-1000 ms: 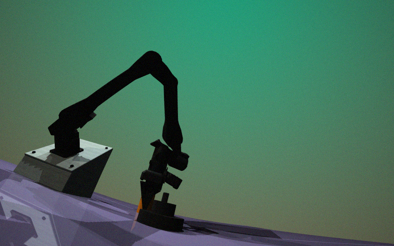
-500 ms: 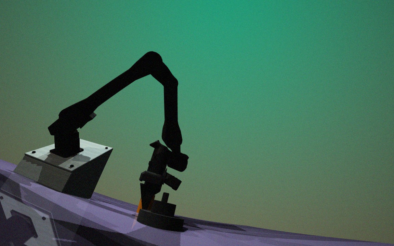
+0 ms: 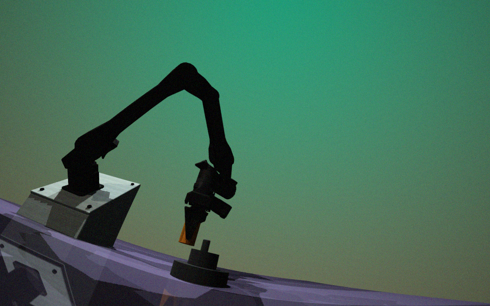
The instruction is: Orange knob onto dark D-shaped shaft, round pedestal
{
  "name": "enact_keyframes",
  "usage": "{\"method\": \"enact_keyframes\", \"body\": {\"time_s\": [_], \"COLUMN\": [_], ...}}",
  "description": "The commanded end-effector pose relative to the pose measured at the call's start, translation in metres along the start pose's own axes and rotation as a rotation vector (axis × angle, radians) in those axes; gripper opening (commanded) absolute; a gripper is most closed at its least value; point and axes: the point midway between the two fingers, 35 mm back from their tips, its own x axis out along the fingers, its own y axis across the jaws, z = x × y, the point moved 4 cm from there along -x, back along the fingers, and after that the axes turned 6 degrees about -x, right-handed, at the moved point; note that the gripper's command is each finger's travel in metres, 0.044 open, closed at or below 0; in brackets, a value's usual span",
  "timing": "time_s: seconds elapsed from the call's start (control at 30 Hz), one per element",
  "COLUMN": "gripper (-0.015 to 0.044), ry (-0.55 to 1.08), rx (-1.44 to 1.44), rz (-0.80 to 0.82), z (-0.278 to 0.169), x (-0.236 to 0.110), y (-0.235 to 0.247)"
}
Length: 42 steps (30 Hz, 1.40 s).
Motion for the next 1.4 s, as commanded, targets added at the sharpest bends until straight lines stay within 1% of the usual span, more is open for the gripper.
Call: {"method": "enact_keyframes", "body": {"time_s": [0.0,0.2,0.27,0.5,1.37], "gripper": [0.0,0.0,0.0,0.0,0.0], "ry": [-0.012,-0.009,-0.009,-0.01,-0.021], "rx": [0.012,0.013,0.013,0.012,0.006], "rz": [0.011,0.008,0.008,0.01,0.031], "z": [0.001,-0.007,-0.008,-0.006,0.017], "x": [-0.036,-0.079,-0.084,-0.083,-0.066], "y": [-0.001,-0.003,-0.004,-0.007,-0.079]}}
